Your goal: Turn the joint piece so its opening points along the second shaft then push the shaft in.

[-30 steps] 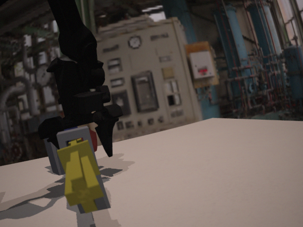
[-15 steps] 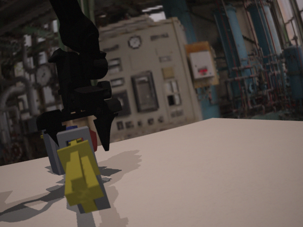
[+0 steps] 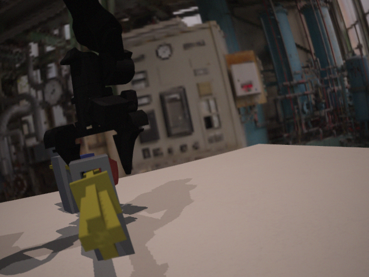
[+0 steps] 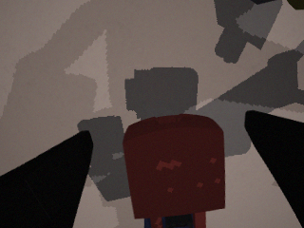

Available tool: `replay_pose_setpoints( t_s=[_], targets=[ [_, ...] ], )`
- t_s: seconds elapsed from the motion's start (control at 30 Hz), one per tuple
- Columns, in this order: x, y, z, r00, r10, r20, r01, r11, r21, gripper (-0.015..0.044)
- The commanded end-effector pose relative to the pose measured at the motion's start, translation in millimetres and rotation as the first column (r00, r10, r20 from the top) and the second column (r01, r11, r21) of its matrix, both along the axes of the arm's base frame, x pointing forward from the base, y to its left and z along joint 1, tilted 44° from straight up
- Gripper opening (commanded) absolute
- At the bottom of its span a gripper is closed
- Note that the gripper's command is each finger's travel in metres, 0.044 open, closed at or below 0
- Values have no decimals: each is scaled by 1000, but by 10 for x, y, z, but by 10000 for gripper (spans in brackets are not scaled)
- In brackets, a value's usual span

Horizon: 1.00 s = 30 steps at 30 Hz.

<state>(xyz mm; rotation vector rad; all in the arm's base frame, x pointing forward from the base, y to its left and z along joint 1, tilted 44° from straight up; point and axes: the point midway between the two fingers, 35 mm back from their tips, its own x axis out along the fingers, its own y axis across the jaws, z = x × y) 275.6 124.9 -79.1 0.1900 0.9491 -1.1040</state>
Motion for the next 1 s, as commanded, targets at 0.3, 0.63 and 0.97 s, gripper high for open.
replay_pose_setpoints(
  t_s=[0.3,0.63,0.97],
  targets=[
    [20,395,326,941,254,-225,-260,966,4,440],
    [-43,714,684,773,456,-441,-484,873,54,440],
    [-147,944,1012,565,577,-589,-637,759,133,440]
  ],
)
